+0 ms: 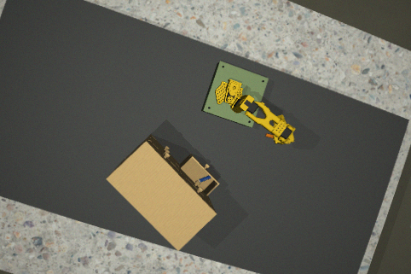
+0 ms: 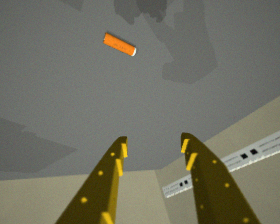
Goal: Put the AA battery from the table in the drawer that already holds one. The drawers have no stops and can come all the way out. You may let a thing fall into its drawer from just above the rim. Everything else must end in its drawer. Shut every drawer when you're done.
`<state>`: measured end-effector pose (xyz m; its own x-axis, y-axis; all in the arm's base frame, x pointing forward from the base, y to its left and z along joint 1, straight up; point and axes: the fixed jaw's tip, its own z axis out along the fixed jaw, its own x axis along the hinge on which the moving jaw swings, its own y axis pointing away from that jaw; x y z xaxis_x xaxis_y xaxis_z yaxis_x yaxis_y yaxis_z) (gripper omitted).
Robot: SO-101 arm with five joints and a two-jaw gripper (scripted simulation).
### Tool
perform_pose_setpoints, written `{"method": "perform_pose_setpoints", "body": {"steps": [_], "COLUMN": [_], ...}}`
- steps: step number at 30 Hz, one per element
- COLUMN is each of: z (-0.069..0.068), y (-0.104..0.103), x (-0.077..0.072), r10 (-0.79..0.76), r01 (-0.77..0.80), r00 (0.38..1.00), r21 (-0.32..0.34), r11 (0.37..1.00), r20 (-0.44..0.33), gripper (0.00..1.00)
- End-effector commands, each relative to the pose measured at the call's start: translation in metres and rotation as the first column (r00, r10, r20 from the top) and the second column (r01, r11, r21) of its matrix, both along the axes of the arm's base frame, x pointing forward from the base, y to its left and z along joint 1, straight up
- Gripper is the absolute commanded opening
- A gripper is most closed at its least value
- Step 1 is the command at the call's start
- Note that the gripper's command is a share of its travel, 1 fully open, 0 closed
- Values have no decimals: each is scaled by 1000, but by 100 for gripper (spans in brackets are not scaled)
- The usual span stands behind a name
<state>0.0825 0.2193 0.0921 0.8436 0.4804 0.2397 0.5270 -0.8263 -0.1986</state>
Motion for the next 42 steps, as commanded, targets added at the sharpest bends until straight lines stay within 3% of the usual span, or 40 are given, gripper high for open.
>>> {"method": "perform_pose_setpoints", "body": {"steps": [1,13,25,27,37,42], "z": [-8,-36,-73,-73,-105,-105], "y": [7,15,20,20,18,18], "x": [1,4,6,6,5,5], "r10": [123,411,708,708,876,876], "r01": [-123,-402,-689,-689,-856,-856], "r00": [992,911,706,706,471,471], "r21": [-39,-154,-258,-258,-294,-294], "r11": [992,903,678,678,426,426], "r20": [21,31,-24,-24,-102,-102], "gripper": [21,21,21,21,21,21]}}
